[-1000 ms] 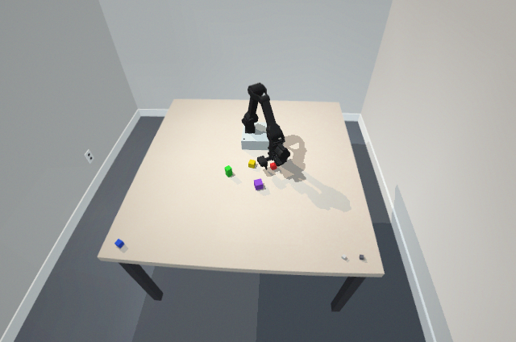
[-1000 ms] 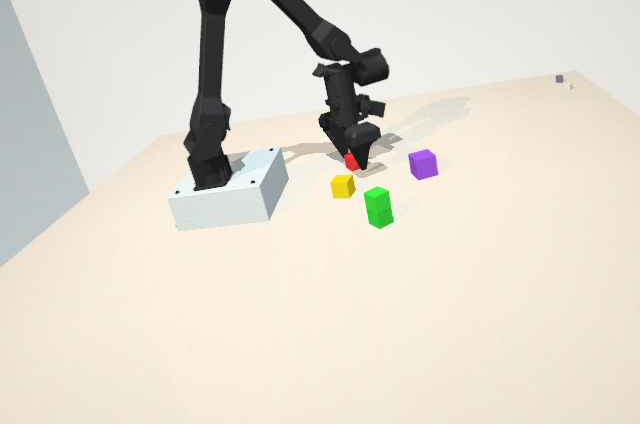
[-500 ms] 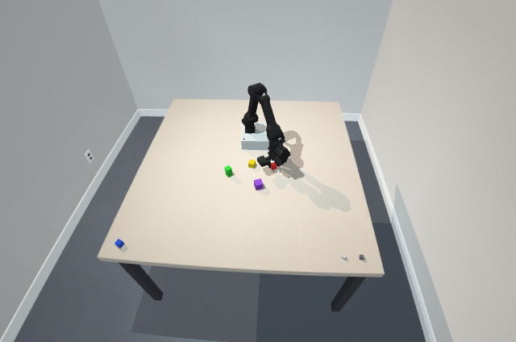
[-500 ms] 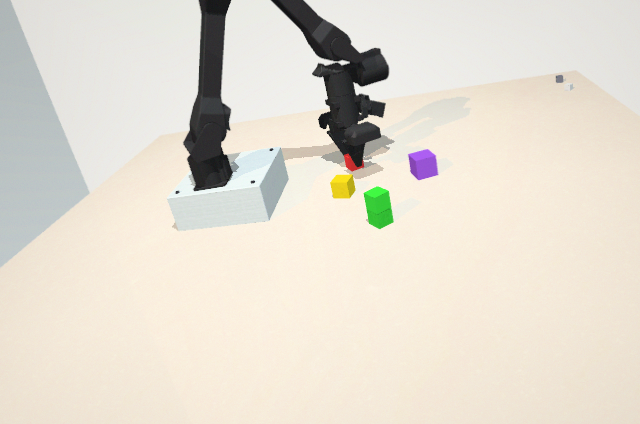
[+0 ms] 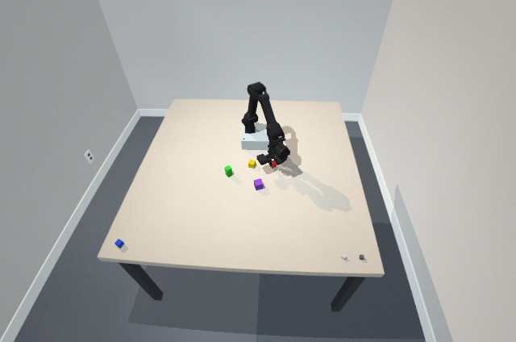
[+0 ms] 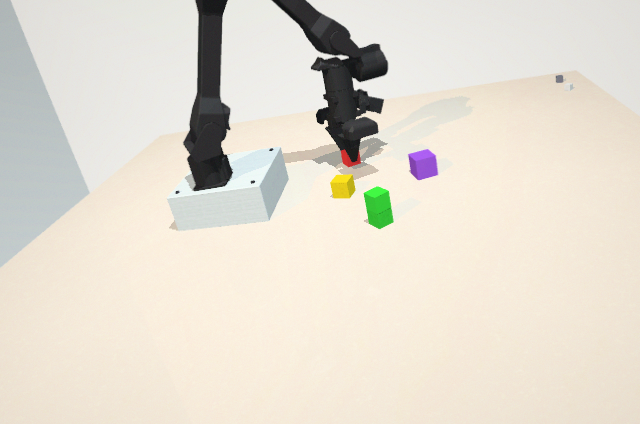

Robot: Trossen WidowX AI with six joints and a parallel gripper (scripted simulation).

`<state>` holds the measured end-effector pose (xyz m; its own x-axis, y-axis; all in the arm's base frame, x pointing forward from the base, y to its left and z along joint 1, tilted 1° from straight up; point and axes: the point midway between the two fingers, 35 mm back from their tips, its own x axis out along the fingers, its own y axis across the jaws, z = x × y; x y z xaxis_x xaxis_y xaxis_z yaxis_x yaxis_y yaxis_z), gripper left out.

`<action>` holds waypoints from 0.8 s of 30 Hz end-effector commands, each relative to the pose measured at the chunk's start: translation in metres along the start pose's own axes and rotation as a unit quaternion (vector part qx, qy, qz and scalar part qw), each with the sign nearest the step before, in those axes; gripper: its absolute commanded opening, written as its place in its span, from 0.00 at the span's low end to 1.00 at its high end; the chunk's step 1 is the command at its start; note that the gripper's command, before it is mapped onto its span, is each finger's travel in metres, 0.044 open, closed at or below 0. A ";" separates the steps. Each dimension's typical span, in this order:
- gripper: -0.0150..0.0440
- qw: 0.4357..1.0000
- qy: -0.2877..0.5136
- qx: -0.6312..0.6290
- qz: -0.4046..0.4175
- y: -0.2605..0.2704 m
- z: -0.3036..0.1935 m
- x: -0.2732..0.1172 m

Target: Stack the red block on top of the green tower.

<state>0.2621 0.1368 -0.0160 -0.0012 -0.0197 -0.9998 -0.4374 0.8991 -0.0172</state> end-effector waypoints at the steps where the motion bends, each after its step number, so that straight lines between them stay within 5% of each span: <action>1: 0.25 1.000 -0.012 0.001 0.002 0.000 0.004 -0.022; 16: 0.25 1.000 -0.012 0.001 0.002 0.000 0.002 -0.100; 24: 0.25 1.000 -0.012 0.001 0.002 -0.001 0.003 -0.105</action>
<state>0.2648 0.1390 0.0855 0.0164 -0.0103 -0.9998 -0.4392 0.8982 -0.0164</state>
